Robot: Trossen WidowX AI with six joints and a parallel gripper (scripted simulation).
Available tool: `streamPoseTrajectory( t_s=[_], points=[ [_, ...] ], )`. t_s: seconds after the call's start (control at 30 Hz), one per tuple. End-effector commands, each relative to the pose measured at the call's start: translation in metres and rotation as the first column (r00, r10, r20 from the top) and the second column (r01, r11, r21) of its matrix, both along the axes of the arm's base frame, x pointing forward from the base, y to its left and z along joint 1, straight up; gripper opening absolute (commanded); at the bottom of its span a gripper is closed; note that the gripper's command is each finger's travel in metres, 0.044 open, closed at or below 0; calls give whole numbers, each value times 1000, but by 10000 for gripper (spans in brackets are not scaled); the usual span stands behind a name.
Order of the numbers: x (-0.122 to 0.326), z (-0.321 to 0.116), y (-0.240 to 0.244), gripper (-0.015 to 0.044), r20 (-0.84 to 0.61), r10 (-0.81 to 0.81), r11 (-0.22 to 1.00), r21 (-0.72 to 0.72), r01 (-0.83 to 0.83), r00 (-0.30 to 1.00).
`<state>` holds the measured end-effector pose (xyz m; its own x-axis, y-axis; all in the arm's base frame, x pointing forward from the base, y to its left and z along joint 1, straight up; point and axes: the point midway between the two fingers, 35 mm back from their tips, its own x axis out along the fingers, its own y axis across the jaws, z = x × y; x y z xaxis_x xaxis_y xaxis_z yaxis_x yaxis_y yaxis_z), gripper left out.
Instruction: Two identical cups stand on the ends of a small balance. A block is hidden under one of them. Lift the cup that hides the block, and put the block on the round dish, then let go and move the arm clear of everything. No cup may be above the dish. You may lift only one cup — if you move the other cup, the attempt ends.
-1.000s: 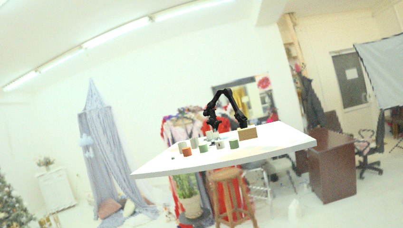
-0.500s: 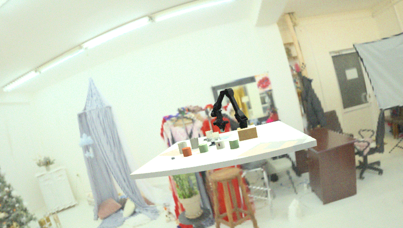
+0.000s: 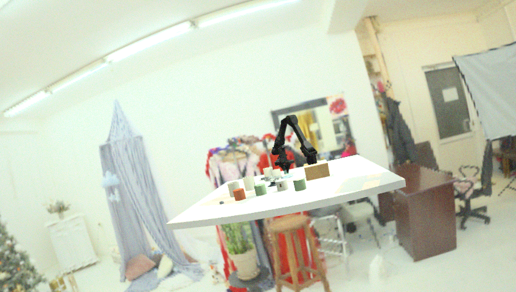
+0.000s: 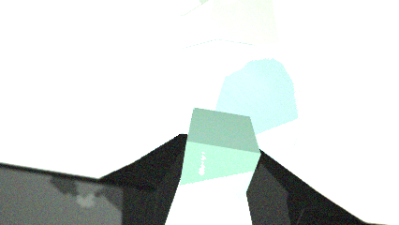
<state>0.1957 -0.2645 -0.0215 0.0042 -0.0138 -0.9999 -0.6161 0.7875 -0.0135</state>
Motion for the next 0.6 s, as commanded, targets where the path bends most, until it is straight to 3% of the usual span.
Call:
streamPoseTrajectory(
  t_s=[0.0,0.4,0.57],
  points=[
    [1,-3,-1,0,8,5,1000,-2,-5,1000],
    [1,-21,-1,0,8,5,1000,-2,-5,1000],
    [1,-16,-2,131,4,0,1000,-6,0,1000]
  ],
)
